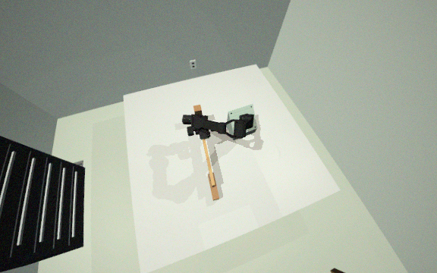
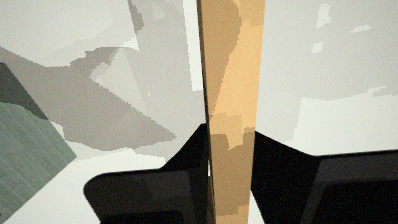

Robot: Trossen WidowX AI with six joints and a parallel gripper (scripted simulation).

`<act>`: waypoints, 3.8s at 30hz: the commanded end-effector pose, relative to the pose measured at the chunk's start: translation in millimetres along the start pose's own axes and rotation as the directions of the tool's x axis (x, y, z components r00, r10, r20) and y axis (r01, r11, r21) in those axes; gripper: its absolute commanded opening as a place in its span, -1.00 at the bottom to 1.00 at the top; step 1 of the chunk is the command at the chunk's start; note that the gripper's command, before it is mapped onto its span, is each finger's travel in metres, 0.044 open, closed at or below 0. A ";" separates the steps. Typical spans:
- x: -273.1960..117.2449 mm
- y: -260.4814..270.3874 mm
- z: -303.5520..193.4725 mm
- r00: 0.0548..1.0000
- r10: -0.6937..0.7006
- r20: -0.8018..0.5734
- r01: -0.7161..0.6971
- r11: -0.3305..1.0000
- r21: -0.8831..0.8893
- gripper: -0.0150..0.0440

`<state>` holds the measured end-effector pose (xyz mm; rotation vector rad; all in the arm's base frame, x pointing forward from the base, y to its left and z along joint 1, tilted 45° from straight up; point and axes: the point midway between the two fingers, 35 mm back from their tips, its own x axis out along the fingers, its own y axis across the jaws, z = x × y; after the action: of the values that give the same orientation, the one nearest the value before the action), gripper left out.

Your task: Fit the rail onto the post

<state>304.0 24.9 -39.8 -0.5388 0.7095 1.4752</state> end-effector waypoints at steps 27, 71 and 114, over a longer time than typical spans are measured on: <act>-3.9 -0.4 -11.7 1.000 -0.004 -0.003 0.004 1.000 0.002 -0.49; -3.7 -5.7 -24.3 1.000 -0.005 -0.004 0.005 1.000 0.001 -0.49; -5.3 -4.4 -37.7 1.000 -0.005 -0.004 0.005 1.000 0.001 -0.49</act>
<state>301.3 -1.6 -62.5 -0.5362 0.7174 1.4814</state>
